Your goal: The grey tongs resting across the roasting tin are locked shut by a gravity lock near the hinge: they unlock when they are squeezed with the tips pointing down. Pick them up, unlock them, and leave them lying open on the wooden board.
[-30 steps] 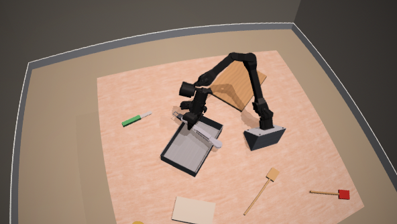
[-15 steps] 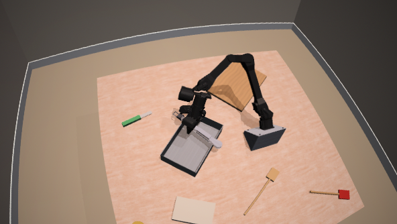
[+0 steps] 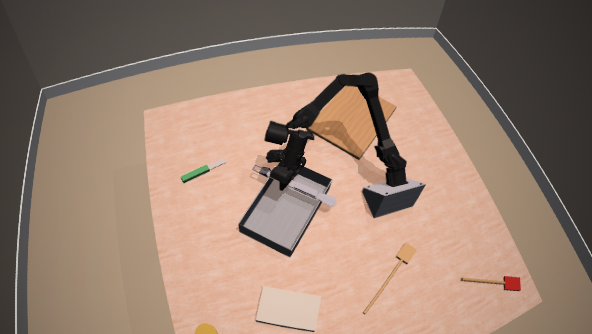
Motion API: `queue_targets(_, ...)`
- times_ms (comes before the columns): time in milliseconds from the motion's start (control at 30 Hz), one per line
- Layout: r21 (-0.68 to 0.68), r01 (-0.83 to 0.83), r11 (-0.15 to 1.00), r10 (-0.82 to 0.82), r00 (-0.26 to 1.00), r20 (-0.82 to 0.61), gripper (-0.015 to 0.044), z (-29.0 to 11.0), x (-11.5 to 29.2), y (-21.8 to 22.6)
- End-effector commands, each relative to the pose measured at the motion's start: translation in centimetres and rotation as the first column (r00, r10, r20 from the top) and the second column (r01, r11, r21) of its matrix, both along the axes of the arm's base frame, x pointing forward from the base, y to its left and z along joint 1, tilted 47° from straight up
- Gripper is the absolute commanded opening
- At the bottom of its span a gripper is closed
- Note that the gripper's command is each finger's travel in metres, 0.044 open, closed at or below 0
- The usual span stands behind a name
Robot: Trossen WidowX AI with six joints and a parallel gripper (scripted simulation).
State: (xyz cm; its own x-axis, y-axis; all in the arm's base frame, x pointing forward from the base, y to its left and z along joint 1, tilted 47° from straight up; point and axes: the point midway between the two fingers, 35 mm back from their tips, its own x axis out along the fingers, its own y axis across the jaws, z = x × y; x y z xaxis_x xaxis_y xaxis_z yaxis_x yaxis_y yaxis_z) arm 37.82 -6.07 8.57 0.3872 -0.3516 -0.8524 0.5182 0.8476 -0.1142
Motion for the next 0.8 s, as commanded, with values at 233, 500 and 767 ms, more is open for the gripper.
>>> queue_targets(233, -0.001, 0.001, 1.000, -0.001, 1.000, 0.000, -0.0096, 0.0, 0.0, 0.0)
queue_targets(500, 0.005, -0.003, 1.000, 0.003, 1.000, -0.008, -0.0150, 5.0, -0.5, 5.3)
queue_targets(767, 0.005, -0.003, 1.000, 0.003, 1.000, -0.008, -0.0150, 5.2, -0.5, 5.5)
